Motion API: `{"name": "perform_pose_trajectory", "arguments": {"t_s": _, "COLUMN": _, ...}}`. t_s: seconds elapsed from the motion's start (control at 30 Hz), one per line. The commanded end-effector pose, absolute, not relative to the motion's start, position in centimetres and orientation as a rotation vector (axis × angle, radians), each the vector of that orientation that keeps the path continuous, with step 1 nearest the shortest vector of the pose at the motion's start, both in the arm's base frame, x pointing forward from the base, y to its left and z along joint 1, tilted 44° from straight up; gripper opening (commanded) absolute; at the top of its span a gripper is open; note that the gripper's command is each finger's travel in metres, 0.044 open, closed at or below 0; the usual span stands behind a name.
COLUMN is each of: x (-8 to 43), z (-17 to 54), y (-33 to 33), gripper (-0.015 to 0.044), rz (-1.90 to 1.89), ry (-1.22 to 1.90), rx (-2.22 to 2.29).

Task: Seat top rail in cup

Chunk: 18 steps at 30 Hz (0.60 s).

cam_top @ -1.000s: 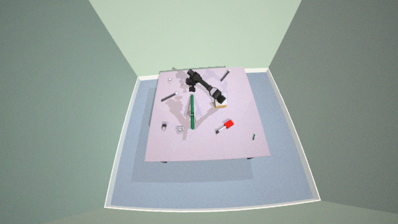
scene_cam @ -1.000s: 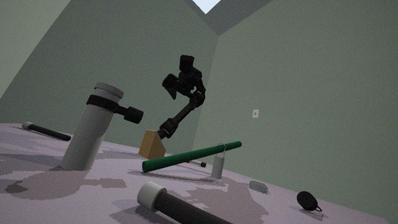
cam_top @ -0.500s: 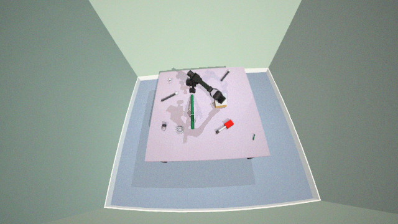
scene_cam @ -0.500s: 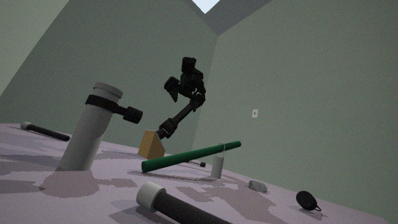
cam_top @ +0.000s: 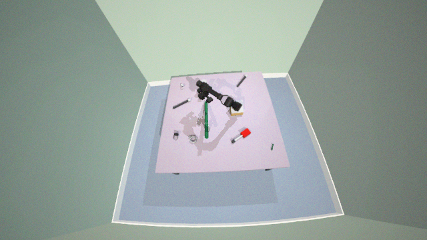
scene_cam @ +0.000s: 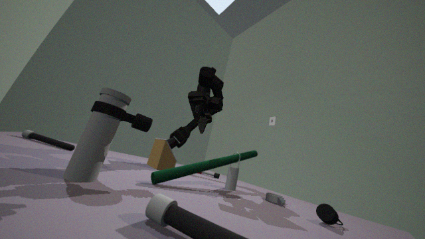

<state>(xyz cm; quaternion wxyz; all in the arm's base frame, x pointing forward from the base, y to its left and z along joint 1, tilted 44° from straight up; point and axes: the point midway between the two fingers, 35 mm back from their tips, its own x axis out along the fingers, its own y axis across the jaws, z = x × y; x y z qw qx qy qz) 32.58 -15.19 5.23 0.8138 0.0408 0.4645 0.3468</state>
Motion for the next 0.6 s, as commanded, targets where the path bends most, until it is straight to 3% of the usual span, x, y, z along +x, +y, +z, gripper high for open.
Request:
{"name": "perform_pose_trajectory", "arguments": {"t_s": 0.0, "x": 33.65, "z": 2.2, "y": -10.13, "gripper": 0.044, "rz": 1.358, "ry": 0.692, "rx": -0.557}}
{"name": "perform_pose_trajectory", "arguments": {"t_s": 0.57, "x": 33.67, "z": 2.09, "y": -9.92, "gripper": 0.044, "rz": 1.395, "ry": 0.651, "rx": -0.606}}
